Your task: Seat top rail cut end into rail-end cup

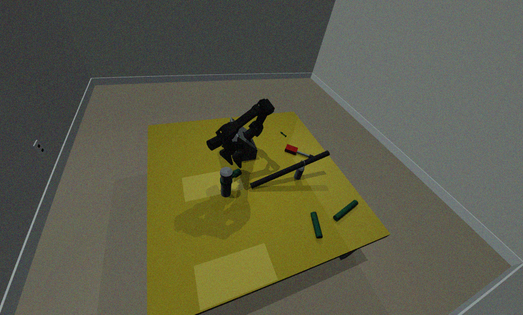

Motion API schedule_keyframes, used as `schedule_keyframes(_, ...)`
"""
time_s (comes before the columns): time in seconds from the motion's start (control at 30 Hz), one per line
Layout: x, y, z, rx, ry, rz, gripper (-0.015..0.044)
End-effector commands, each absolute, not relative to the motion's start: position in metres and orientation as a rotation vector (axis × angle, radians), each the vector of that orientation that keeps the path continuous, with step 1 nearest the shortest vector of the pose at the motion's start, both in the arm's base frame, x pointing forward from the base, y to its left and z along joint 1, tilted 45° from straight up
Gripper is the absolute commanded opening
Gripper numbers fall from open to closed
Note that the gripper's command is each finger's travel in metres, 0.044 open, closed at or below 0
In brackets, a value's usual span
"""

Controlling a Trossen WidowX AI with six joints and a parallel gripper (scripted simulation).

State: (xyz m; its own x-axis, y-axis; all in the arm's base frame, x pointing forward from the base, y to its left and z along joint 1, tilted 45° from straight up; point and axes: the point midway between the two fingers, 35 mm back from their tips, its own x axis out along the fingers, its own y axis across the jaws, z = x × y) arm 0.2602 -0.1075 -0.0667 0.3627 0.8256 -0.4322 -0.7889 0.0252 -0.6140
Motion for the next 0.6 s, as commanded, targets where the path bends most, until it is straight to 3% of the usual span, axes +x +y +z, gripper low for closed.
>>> schedule_keyframes(0.0, 0.261, -0.103, -0.07, -0.924, -0.06, 1.244, 0.044)
schedule_keyframes(0.57, 0.273, -0.082, -0.084, -0.956, -0.058, 1.252, 0.044)
